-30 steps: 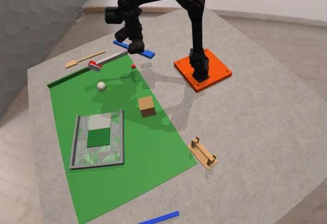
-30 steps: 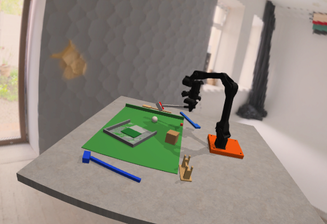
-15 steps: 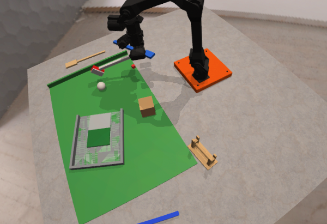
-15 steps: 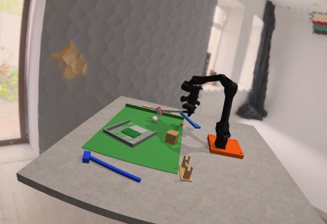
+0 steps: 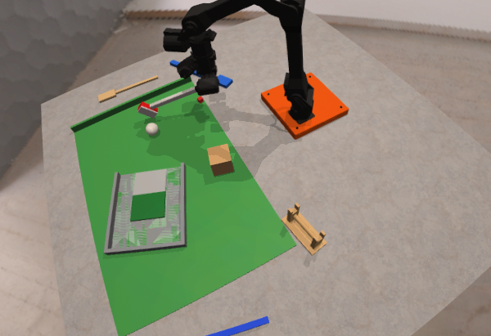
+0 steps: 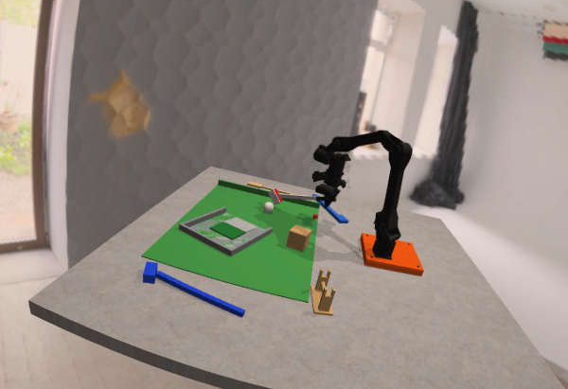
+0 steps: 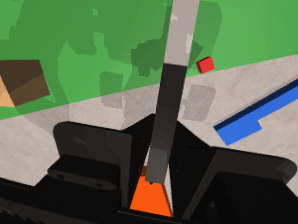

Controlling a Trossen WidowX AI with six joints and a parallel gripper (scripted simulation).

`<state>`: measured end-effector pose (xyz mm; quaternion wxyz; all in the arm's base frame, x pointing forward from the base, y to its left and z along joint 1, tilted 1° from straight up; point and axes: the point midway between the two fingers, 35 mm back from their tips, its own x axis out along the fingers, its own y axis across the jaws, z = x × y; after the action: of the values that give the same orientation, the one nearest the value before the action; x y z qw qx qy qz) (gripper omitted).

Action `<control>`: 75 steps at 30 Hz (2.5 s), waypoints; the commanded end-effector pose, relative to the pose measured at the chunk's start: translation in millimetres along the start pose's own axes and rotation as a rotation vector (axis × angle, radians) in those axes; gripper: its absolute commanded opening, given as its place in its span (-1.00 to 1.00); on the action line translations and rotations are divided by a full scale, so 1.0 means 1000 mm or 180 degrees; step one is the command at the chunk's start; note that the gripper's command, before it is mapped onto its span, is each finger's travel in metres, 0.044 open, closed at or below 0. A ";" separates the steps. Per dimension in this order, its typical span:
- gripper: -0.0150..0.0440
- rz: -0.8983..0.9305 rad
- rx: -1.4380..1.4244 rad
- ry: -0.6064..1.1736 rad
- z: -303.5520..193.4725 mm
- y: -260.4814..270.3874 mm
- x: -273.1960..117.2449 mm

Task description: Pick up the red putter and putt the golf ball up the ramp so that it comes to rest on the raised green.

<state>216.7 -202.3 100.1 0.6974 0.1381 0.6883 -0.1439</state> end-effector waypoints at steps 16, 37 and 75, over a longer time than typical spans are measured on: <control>-0.49 0.0002 0.0000 0.0005 0.000 0.000 0.011; -0.49 0.0005 0.0037 0.0018 0.003 0.003 0.014; -0.49 0.0027 0.0001 0.0035 0.000 0.108 -0.040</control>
<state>258.2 -102.4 140.0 0.6941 0.1419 0.6917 -0.1402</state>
